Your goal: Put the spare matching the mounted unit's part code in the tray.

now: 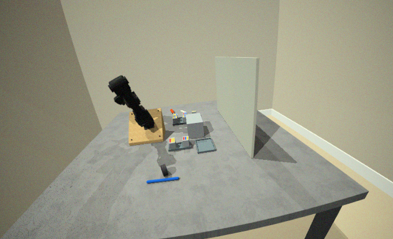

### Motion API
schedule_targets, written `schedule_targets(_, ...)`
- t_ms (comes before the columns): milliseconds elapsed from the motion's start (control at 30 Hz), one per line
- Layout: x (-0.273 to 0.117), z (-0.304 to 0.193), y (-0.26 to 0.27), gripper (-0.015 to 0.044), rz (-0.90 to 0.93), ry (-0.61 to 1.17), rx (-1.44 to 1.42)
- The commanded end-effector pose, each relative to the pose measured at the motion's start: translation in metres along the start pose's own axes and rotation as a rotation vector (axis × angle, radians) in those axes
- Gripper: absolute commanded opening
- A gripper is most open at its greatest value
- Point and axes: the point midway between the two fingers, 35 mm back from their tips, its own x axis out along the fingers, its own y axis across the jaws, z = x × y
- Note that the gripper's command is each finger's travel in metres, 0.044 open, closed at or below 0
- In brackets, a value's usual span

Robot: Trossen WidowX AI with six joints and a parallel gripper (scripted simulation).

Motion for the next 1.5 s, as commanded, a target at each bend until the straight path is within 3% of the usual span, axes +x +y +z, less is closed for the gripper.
schedule_targets(0,0.0,0.0,0.0,0.0426,0.0,0.0,0.0)
schedule_targets(300,0.007,-0.022,0.006,0.044,0.042,0.066,0.088)
schedule_targets(467,0.017,-0.102,0.029,0.044,0.16,0.313,0.401)
schedule_targets(667,-0.003,-0.197,0.061,0.044,0.208,0.636,0.828)
schedule_targets(1100,-0.112,-0.318,0.131,0.044,0.212,1.312,1.553)
schedule_targets(1467,-0.253,-0.349,0.168,0.044,0.089,1.911,1.956)
